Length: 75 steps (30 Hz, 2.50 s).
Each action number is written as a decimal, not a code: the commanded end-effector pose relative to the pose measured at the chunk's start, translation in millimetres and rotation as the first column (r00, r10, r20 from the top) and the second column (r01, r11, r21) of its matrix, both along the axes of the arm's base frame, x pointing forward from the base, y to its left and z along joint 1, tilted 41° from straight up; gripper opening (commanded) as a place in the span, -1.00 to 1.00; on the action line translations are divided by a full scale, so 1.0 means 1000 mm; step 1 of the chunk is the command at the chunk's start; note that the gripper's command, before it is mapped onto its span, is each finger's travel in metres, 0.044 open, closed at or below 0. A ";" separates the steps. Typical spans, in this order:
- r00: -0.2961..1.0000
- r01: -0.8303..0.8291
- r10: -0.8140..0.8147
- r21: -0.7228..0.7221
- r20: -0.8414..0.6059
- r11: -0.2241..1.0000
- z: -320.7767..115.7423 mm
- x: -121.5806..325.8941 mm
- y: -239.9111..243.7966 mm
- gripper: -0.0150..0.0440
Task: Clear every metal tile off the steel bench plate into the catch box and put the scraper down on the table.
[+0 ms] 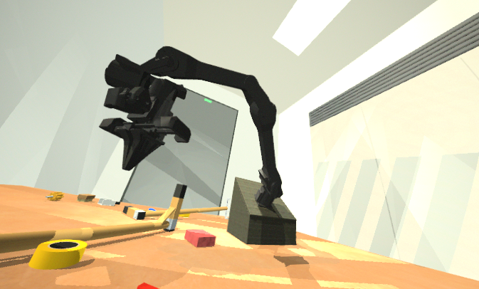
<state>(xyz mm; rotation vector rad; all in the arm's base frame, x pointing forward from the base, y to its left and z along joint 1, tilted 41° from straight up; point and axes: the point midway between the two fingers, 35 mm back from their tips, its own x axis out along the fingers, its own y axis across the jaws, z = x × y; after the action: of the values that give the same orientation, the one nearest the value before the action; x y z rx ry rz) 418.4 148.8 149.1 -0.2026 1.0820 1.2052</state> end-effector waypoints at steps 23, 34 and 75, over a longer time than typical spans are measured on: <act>1.000 0.005 -0.005 -0.003 -0.001 1.000 -0.051 0.001 0.043 -0.49; 1.000 0.006 -0.006 0.000 -0.001 1.000 -0.072 -0.003 0.061 -0.49; 1.000 0.000 0.000 0.005 0.008 1.000 -0.102 0.013 0.076 -0.49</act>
<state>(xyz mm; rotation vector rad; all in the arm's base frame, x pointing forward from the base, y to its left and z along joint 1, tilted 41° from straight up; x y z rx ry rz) 427.4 228.1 51.2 -0.2025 1.0700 1.2088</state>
